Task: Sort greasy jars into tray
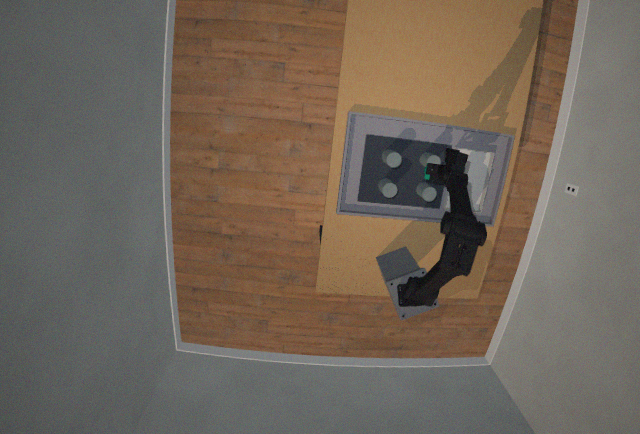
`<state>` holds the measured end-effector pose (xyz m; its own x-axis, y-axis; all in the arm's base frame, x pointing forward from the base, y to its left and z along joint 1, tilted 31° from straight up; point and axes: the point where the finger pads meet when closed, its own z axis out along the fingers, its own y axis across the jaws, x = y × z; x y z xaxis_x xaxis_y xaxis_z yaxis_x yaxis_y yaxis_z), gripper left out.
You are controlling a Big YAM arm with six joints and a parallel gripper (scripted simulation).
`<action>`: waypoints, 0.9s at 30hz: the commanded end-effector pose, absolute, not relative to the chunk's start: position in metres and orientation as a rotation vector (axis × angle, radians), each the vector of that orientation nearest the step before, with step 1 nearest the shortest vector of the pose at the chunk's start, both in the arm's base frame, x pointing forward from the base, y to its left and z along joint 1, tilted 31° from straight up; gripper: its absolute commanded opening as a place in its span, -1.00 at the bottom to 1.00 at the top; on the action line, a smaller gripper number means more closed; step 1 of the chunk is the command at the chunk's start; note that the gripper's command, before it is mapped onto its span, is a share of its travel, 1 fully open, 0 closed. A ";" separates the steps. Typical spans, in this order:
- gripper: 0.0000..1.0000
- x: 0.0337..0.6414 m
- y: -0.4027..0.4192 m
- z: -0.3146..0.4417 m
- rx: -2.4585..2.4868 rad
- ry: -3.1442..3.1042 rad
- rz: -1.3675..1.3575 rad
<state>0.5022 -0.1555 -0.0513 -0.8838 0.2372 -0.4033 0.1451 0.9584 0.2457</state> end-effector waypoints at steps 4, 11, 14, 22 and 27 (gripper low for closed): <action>1.00 0.524 -0.158 -0.034 0.243 2.620 0.264; 1.00 0.537 -0.156 -0.024 0.243 2.620 0.264; 1.00 0.537 -0.156 -0.024 0.243 2.620 0.264; 1.00 0.537 -0.154 -0.024 0.243 2.620 0.264; 1.00 0.539 -0.156 -0.028 0.243 2.620 0.264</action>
<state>0.5267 -0.1579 -0.0357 -0.8698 0.2228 -0.4403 0.1294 0.9640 0.2321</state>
